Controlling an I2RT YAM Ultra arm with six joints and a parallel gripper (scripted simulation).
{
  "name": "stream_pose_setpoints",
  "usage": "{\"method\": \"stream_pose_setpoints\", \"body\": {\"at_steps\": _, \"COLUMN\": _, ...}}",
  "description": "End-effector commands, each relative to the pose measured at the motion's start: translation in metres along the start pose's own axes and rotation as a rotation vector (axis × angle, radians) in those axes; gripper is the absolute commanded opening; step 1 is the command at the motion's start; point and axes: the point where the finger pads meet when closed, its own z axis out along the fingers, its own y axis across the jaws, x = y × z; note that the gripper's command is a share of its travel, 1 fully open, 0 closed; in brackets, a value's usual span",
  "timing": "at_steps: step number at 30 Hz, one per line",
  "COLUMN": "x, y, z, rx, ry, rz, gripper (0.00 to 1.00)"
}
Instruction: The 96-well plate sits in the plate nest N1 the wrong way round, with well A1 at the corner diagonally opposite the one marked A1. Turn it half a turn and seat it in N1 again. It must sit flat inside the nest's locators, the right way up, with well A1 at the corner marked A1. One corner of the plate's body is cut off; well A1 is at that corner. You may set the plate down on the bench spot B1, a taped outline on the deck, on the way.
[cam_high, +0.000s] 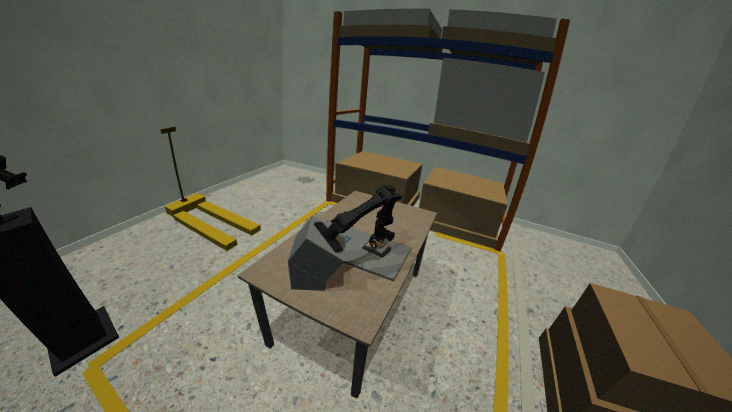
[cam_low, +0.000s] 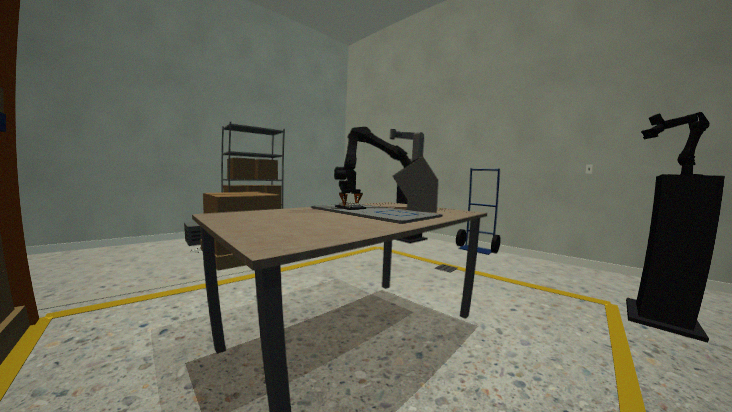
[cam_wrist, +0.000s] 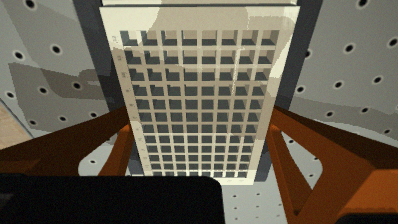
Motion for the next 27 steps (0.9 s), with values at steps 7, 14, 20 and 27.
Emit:
{"method": "stream_pose_setpoints", "body": {"at_steps": 7, "x": -0.0012, "y": 0.0049, "z": -0.0035, "rx": -0.014, "ry": -0.003, "rz": -0.001, "gripper": 1.00}}
{"method": "stream_pose_setpoints", "body": {"at_steps": 14, "x": -0.0012, "y": 0.0049, "z": -0.0035, "rx": -0.014, "ry": -0.003, "rz": -0.001, "gripper": 1.00}}
{"method": "stream_pose_setpoints", "body": {"at_steps": 20, "x": -0.0012, "y": 0.0049, "z": -0.0035, "rx": -0.014, "ry": -0.003, "rz": -0.001, "gripper": 1.00}}
{"method": "stream_pose_setpoints", "body": {"at_steps": 27, "x": -0.0012, "y": 0.0049, "z": -0.0035, "rx": -0.014, "ry": -0.003, "rz": -0.001, "gripper": 1.00}}
